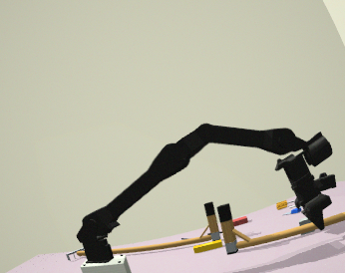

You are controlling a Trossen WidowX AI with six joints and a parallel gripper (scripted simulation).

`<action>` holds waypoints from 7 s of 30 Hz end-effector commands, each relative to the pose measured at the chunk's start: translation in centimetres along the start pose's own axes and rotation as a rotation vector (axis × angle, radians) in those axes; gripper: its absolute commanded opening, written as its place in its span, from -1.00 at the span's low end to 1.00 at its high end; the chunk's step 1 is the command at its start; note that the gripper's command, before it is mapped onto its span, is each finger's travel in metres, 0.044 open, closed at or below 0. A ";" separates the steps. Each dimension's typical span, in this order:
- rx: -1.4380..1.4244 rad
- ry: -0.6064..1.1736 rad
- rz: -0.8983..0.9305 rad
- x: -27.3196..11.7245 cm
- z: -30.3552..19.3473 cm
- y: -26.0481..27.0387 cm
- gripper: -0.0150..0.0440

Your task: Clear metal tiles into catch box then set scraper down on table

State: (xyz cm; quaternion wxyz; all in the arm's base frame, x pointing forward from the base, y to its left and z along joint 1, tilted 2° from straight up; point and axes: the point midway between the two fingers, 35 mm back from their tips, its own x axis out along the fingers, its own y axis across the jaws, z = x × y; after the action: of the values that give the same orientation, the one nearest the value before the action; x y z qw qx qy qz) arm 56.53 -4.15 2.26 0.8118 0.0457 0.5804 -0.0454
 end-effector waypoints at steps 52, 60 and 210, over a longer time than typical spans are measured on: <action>0.006 -0.059 0.013 0.4 1.1 5.1 -0.49; 0.007 -0.067 0.016 0.4 1.2 5.9 -0.49; -0.090 0.035 0.019 -0.7 -3.1 4.6 -0.49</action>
State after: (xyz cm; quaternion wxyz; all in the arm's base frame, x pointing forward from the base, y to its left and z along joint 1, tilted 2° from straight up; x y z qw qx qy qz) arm 54.00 0.66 2.16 0.8044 0.0154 0.5939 -0.0081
